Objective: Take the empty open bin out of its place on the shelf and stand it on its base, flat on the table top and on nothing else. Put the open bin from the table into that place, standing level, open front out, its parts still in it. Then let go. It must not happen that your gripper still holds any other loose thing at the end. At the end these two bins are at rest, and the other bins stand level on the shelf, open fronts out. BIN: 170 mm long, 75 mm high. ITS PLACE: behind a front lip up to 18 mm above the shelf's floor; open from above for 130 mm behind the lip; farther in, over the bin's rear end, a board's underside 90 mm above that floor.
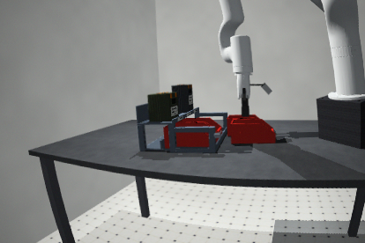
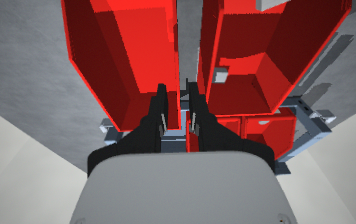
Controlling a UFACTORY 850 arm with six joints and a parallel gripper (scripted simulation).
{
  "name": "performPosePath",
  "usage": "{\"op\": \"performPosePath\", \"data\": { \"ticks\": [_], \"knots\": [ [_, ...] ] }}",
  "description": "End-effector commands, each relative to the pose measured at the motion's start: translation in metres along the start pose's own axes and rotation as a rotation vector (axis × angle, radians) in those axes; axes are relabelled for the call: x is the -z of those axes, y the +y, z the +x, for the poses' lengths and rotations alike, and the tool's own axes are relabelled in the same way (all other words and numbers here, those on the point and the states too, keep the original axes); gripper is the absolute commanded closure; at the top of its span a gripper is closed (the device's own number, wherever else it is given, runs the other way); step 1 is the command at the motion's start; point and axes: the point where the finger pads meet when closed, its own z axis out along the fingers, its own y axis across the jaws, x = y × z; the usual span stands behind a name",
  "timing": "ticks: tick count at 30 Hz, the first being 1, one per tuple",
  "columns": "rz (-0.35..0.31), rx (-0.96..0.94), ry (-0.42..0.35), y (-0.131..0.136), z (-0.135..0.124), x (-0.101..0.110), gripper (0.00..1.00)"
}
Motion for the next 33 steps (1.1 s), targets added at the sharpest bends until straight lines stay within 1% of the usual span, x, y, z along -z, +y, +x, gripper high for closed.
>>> {"op": "performPosePath", "data": {
  "ticks": [1, 8, 33],
  "knots": [
    [0.001, 0.000, -0.002, 0.000, -0.001, -0.002, 0.74],
    [0.001, 0.000, -0.002, 0.000, -0.001, -0.007, 0.74],
    [0.001, 0.000, -0.002, 0.000, -0.001, -0.038, 0.74]
  ]
}}
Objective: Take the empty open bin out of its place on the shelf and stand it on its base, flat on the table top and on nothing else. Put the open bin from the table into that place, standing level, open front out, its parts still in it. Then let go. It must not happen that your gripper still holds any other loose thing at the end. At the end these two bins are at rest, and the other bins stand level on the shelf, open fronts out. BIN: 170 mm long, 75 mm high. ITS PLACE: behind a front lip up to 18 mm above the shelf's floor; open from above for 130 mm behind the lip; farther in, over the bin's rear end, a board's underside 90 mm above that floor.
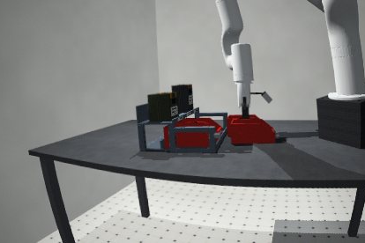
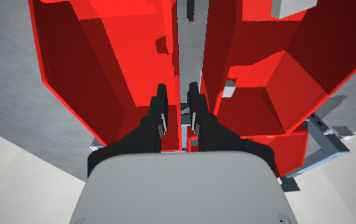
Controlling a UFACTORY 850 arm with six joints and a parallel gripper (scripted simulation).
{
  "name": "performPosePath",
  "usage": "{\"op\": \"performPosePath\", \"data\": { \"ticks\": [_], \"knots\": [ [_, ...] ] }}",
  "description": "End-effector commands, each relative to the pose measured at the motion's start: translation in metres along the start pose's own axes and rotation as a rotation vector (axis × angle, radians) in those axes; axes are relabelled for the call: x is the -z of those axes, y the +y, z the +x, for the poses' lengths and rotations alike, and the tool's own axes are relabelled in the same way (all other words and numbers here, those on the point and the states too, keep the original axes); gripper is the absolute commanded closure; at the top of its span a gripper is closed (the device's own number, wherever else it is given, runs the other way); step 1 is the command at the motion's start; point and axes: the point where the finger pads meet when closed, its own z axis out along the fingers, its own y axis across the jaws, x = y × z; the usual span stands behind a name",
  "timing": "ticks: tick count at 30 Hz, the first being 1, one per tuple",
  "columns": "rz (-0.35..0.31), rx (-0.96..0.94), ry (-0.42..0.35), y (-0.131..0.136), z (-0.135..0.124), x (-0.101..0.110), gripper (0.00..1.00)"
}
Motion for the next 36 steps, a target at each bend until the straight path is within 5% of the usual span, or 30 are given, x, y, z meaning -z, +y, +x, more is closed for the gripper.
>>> {"op": "performPosePath", "data": {
  "ticks": [1, 22, 23, 36],
  "knots": [
    [0.003, 0.000, -0.004, -0.0002, -0.0008, -0.0039, 0.74],
    [0.003, 0.000, -0.004, -0.0002, -0.0008, -0.0057, 0.74],
    [0.003, 0.000, -0.004, -0.0002, -0.0008, -0.0057, 1.00],
    [0.003, 0.000, -0.004, -0.0002, -0.0008, -0.0057, 1.00]
  ]
}}
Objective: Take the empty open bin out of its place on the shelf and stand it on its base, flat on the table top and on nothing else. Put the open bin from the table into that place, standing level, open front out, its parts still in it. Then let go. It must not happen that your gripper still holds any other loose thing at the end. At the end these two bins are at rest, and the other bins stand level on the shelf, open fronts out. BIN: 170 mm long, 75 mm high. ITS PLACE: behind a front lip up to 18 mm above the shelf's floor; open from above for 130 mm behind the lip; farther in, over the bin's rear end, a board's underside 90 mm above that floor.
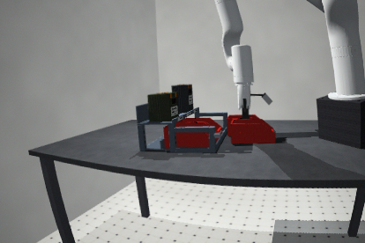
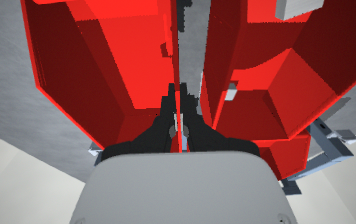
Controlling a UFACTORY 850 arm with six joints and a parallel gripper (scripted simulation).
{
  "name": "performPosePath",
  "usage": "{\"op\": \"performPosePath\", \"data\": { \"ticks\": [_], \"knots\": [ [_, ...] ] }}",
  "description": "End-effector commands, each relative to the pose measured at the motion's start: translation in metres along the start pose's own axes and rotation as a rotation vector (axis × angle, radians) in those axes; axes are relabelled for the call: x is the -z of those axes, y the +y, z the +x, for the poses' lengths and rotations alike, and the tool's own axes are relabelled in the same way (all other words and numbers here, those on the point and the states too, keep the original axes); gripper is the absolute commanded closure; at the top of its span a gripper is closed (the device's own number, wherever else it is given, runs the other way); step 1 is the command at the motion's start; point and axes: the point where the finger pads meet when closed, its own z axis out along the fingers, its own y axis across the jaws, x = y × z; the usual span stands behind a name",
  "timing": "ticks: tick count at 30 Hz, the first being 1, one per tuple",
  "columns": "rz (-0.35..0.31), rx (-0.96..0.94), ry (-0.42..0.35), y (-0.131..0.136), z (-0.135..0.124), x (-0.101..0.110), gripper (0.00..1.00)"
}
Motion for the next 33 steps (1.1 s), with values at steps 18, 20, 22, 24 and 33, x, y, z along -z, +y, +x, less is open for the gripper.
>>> {"op": "performPosePath", "data": {
  "ticks": [18, 20, 22, 24, 33],
  "knots": [
    [0.000, 0.000, -0.001, 0.000, -0.001, 0.001, 1.00],
    [0.000, 0.000, -0.001, 0.000, -0.001, 0.001, 1.00],
    [0.000, 0.000, -0.001, 0.000, -0.001, 0.002, 1.00],
    [0.000, 0.000, -0.001, 0.000, -0.001, 0.004, 1.00],
    [0.000, 0.000, -0.001, 0.000, -0.001, 0.025, 1.00]
  ]
}}
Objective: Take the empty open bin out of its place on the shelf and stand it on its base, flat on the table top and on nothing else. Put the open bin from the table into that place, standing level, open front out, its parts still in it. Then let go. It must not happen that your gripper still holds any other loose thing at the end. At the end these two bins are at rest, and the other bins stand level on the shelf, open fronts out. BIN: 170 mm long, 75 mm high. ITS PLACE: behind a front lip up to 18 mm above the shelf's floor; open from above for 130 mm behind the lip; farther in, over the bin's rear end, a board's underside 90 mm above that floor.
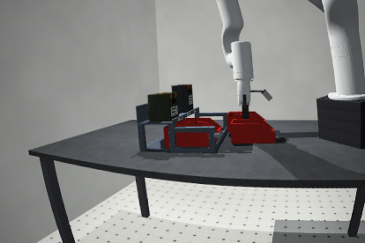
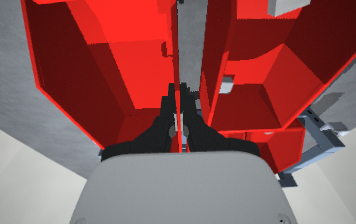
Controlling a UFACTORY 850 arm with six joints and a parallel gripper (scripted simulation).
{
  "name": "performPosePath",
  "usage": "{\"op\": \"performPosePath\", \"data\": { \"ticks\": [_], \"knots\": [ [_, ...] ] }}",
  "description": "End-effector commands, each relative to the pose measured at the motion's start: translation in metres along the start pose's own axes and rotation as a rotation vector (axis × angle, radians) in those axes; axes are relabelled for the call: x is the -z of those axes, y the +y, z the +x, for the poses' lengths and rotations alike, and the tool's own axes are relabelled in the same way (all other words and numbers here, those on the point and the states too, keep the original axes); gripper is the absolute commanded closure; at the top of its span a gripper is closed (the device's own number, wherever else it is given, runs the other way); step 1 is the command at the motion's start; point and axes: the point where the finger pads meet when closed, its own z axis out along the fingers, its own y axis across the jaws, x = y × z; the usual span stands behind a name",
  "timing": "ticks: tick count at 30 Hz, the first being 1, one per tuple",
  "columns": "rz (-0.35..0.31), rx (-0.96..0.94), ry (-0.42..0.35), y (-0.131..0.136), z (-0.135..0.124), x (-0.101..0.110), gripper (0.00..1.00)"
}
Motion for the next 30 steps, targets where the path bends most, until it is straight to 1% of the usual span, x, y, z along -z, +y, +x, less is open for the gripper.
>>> {"op": "performPosePath", "data": {
  "ticks": [1, 4, 12, 19, 21, 30],
  "knots": [
    [-0.002, 0.000, 0.000, 0.000, -0.001, 0.013, 1.00],
    [-0.002, 0.000, 0.000, 0.000, -0.001, 0.016, 1.00],
    [-0.002, 0.000, 0.000, 0.000, -0.001, 0.040, 1.00],
    [-0.002, 0.000, 0.000, 0.000, -0.001, 0.056, 1.00],
    [-0.002, 0.000, 0.000, 0.000, -0.001, 0.056, 1.00],
    [-0.002, 0.000, 0.000, 0.000, -0.001, 0.068, 1.00]
  ]
}}
